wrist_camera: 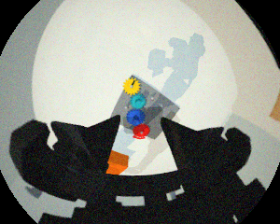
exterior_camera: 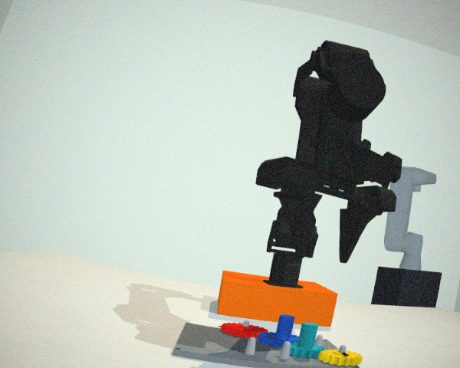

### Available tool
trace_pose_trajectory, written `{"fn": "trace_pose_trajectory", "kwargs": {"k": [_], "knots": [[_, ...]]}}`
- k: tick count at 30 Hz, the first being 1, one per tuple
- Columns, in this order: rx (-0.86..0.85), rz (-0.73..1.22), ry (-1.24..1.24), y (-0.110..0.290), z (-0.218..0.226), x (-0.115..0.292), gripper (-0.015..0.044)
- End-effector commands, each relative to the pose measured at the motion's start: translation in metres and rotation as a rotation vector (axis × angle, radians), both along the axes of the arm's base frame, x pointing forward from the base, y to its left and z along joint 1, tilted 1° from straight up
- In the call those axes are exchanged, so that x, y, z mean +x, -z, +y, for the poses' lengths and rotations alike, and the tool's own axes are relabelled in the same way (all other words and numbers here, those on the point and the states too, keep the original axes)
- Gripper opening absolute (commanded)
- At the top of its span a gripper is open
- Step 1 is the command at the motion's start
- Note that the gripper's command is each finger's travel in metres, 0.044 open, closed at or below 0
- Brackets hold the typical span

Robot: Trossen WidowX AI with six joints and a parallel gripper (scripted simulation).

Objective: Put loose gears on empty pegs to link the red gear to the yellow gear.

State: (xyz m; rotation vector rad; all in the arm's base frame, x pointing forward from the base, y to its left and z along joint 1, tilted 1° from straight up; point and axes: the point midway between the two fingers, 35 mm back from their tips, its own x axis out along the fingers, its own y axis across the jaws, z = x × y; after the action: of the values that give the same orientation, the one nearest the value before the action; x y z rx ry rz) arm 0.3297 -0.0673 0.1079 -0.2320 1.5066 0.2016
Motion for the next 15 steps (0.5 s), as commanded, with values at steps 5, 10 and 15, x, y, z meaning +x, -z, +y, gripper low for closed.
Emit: {"fn": "trace_pose_trajectory", "kwargs": {"k": [5,10,15], "knots": [[0.001,0.009,0.0,-0.003,0.0004,-0.0023,0.044],[0.001,0.009,0.0,-0.003,0.0004,-0.0023,0.044],[0.001,0.009,0.0,-0.003,0.0004,-0.0023,0.044]]}}
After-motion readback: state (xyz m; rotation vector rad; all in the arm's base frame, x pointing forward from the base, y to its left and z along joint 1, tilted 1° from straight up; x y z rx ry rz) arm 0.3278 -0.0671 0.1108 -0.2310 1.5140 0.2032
